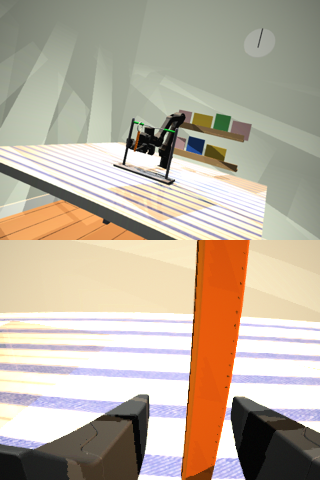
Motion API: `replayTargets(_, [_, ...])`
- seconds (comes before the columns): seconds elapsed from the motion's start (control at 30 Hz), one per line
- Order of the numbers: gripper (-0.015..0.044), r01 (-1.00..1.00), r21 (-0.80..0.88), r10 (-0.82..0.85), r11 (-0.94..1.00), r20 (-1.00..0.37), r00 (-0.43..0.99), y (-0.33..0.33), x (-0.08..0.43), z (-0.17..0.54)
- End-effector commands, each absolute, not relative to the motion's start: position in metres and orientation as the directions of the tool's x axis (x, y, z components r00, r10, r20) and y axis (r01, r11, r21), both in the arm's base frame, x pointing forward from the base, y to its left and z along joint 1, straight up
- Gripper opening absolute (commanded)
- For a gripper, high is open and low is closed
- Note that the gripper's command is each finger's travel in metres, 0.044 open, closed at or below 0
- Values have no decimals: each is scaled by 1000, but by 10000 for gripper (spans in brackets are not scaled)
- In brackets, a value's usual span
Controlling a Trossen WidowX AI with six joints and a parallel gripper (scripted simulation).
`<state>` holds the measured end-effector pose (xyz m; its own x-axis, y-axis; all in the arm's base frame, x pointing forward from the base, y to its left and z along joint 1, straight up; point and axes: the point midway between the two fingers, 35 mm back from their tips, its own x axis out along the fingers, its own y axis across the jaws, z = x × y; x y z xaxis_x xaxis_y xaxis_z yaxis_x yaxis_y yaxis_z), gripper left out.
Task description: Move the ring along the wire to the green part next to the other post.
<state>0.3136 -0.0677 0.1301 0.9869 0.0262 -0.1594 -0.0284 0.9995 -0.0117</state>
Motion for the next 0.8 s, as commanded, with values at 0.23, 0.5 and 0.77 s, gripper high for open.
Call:
replayTargets(0.23, [160, -22, -6, 20, 1000, -160, 987, -68, 314, 130])
replayTargets(0.5, [81, -29, -11, 26, 1000, -161, 987, -68, 314, 129])
replayTargets(0.77, [-90, -29, -11, 26, 1000, -161, 987, -68, 314, 129])
